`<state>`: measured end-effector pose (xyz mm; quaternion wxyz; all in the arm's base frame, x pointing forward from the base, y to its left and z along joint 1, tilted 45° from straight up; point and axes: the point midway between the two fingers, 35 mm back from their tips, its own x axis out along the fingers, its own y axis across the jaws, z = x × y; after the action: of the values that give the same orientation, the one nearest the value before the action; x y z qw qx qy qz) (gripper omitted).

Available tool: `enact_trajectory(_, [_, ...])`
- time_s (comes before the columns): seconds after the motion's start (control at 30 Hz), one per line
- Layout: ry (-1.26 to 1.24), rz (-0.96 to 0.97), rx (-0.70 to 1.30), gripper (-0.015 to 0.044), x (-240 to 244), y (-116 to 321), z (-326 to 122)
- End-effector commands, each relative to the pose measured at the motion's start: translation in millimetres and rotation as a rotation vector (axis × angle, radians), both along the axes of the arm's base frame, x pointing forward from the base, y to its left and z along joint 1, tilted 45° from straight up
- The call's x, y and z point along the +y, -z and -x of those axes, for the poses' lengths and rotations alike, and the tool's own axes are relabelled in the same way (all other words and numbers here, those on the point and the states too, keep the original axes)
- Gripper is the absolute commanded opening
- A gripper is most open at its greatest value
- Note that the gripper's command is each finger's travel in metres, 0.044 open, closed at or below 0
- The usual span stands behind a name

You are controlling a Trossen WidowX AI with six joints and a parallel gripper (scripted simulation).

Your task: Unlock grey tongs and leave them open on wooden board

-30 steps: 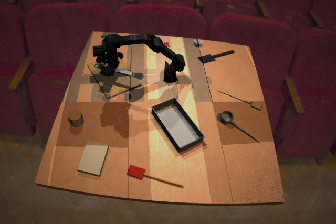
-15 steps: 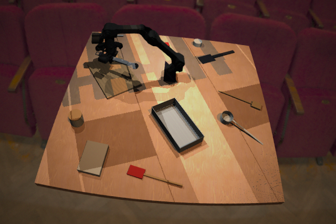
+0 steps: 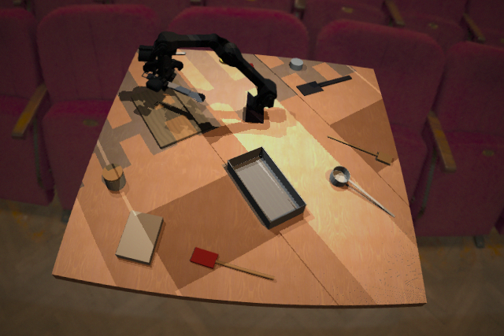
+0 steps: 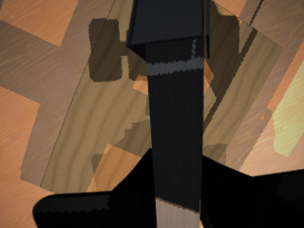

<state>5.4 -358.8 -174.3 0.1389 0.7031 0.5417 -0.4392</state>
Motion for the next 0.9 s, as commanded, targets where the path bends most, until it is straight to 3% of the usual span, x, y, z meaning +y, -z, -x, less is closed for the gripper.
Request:
enact_trajectory(0.0, [-0.034, 0.049, 0.019, -0.0150, -5, -1, -1])
enact_trajectory(0.87, [-0.203, 0.426, 0.181, -0.0150, -34, -15, -4])
